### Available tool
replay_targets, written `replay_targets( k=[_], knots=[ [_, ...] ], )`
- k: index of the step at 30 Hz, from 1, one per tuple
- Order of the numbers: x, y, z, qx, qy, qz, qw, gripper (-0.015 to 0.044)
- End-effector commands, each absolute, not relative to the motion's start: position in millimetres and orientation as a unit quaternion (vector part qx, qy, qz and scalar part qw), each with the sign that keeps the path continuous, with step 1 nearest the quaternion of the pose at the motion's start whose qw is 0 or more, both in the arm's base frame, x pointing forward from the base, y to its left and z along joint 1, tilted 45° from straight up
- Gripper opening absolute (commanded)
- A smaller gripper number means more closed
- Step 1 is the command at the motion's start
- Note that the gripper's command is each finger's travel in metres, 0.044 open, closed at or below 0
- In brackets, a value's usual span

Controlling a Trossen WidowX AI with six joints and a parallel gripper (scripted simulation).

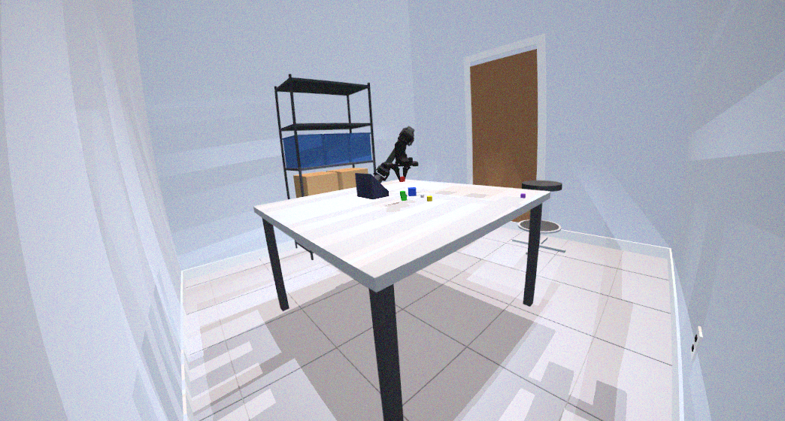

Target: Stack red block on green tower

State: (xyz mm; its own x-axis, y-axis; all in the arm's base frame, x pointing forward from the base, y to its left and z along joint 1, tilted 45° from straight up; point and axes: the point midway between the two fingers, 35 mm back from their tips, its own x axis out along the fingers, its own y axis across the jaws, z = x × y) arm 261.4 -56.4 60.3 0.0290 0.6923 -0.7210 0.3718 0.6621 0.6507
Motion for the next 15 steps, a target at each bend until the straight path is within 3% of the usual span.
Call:
replay_targets(
  k=[1, 15],
  knots=[
    [260, -45, 52, 0.391, 0.684, 0.133, 0.601, 0.0000],
    [261, -16, 23, 0.391, 0.684, 0.134, 0.601, 0.0000]
  ],
)
